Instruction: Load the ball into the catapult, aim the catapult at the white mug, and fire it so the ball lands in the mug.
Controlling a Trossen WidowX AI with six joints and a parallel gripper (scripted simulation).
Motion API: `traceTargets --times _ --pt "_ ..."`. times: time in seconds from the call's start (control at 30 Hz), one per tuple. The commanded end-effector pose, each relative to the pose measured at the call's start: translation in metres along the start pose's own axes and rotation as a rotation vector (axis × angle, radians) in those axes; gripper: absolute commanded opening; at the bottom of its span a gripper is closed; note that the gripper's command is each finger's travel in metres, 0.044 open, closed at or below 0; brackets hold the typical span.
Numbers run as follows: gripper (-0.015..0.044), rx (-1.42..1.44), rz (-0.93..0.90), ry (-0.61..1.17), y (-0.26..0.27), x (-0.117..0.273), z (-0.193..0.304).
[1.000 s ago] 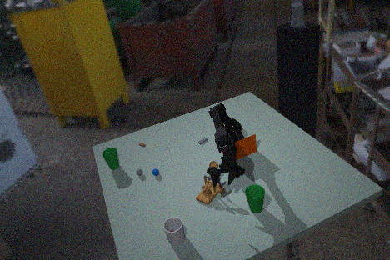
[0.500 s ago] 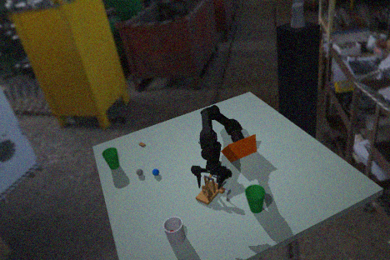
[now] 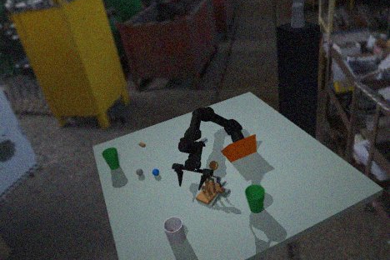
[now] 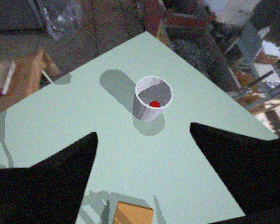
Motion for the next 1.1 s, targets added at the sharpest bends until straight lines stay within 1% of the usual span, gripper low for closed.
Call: traceTargets --times 0.0,0.13,1.07 --pt "0.044 -0.147 -0.003 -0.086 -0.03 0.005 -0.018" --pt "0.044 -0.218 -0.004 -0.125 -0.044 0.006 -0.025" --pt "0.044 -0.213 0.0 -0.12 -0.044 0.005 -0.024"
Point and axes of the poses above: the point midway between the two fingers, 35 mm back from their tips, its own x axis back along the fingers, its own y axis across the jaws, z = x × y, the point moved 8 cm from there along x, back along the fingers, and after that the axes turned 11 degrees about -x, right-handed, at the moved point
